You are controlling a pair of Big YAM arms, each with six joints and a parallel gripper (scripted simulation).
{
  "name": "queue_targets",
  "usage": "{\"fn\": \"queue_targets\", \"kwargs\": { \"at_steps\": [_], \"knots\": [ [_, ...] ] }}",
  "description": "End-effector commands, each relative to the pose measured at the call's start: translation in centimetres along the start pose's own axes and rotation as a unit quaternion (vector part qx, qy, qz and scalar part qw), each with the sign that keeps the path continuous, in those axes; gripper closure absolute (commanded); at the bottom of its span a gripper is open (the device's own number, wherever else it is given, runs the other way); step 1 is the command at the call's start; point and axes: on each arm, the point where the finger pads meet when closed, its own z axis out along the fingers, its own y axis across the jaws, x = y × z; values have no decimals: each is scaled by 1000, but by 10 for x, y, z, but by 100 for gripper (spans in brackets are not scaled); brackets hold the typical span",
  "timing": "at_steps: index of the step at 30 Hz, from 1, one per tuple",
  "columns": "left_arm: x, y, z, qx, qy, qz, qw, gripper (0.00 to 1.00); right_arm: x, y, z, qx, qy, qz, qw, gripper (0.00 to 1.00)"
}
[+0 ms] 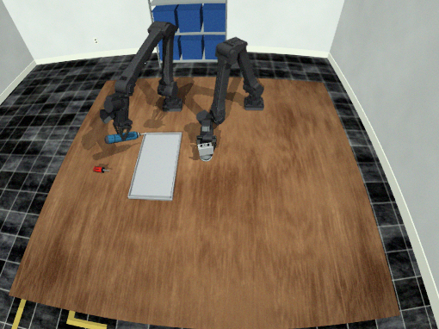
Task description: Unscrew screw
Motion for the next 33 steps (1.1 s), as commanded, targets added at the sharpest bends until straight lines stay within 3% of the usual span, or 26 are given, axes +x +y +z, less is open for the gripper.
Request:
{"fn": "queue_targets", "kwargs": {
  "at_steps": [1,10,12,15,16,27,29,32,33],
  "knots": [
    [-8,-6,2,3,-9,-6,1000,41,-7,18,-14,-25,-34,-24,999,58],
    [-8,-6,2,3,-9,-6,1000,41,7,53,-23,-64,-71,-78,992,58],
    [-8,-6,2,3,-9,-6,1000,41,-17,66,-40,-75,-94,-77,990,58],
    [-8,-6,2,3,-9,-6,1000,41,-20,61,-39,-72,-96,-72,990,58],
    [-8,-6,2,3,-9,-6,1000,41,7,54,-24,-67,-75,-80,992,58],
    [-8,-6,2,3,-9,-6,1000,41,29,97,-40,-119,-119,-144,975,58],
    [-8,-6,2,3,-9,-6,1000,41,1,114,-62,-133,-147,-141,970,58],
    [-8,-6,2,3,-9,-6,1000,41,-2,109,-62,-130,-148,-137,971,58],
    [-8,-6,2,3,-9,-6,1000,41,30,98,-41,-123,-123,-147,974,58]
  ]
}}
